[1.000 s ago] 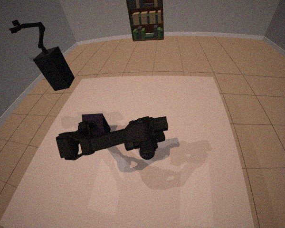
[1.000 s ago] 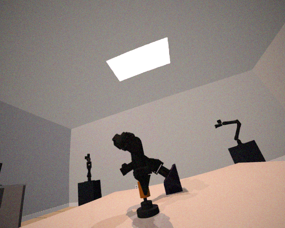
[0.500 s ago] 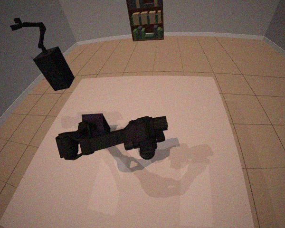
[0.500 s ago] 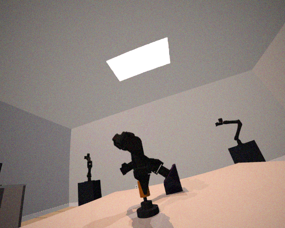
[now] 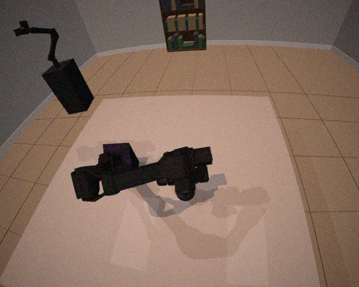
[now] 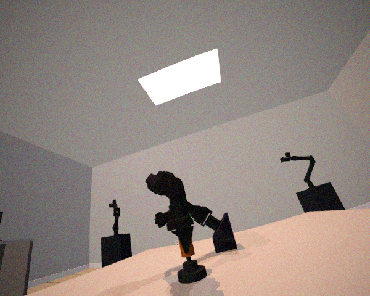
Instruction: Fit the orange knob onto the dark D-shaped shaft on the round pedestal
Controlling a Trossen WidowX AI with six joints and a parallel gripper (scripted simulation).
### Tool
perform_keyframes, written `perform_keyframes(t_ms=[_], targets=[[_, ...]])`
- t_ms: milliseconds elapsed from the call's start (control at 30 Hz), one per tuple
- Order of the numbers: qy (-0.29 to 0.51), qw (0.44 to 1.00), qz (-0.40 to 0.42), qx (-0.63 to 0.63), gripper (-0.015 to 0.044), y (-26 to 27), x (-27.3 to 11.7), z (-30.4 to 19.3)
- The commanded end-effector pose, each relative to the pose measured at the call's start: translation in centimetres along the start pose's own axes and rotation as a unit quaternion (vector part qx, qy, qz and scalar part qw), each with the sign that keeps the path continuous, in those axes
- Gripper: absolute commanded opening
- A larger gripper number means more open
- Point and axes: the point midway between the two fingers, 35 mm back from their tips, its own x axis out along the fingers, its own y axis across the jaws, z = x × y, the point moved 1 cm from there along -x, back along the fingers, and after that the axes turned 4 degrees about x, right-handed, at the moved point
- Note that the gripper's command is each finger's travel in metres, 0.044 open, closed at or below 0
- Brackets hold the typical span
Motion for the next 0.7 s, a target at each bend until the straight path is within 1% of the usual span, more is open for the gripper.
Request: perform_keyframes(t_ms=[0, 567, 667], targets=[[0.001, 1.000, 0.001, 0.006, 0.0000, -0.02, 0.12, -0.07], [0.001, 1.000, 0.001, 0.006, 0.0000, -0.30, -0.33, -0.07], [0.001, 0.999, 0.001, 0.033, 0.0000, -0.28, -0.34, -0.06]])
